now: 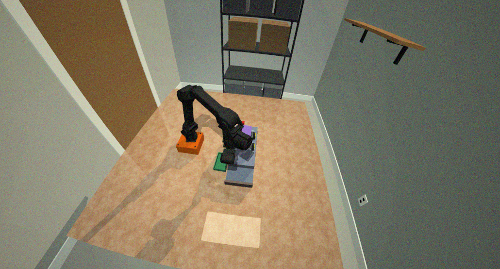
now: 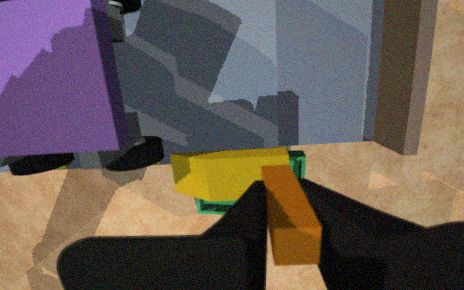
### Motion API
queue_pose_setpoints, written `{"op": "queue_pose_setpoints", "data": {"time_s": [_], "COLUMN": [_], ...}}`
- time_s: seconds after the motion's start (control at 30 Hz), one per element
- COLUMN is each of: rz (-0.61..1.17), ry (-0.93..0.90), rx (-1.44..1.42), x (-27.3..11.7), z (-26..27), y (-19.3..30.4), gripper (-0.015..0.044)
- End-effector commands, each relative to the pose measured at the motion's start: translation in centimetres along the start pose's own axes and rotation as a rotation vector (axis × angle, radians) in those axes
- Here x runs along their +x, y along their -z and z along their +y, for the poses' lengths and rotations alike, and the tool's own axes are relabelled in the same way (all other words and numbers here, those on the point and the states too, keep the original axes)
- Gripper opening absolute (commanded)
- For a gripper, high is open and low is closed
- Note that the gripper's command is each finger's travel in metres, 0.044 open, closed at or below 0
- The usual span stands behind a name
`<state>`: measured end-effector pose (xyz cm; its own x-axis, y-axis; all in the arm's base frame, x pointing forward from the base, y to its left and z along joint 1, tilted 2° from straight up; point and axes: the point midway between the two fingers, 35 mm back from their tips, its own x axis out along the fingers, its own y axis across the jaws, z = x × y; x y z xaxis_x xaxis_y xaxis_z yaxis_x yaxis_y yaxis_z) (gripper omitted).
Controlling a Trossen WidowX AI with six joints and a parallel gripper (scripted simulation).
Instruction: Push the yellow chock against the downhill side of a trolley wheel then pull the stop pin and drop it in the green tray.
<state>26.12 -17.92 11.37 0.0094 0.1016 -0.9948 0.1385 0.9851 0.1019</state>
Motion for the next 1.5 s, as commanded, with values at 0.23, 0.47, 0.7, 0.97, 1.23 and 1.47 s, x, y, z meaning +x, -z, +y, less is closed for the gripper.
{"op": "queue_pose_setpoints", "data": {"time_s": [0.23,0.47,0.7,0.97,1.23,1.47], "rz": [0.0,0.0,0.0,0.0,0.0,0.0], "ry": [-0.005,-0.005,-0.006,-0.006,-0.006,-0.007], "rx": [0.004,0.004,0.004,0.004,0.004,0.004], "x": [2.6,4.1,5.6,6.1,5.8,5.8], "z": [-0.1,-0.1,0.0,0.2,0.9,1.4], "y": [-0.2,-0.3,-0.2,-0.2,-0.3,-0.3], "gripper": [0.0,0.0,0.0,0.0,0.0,0.0]}}
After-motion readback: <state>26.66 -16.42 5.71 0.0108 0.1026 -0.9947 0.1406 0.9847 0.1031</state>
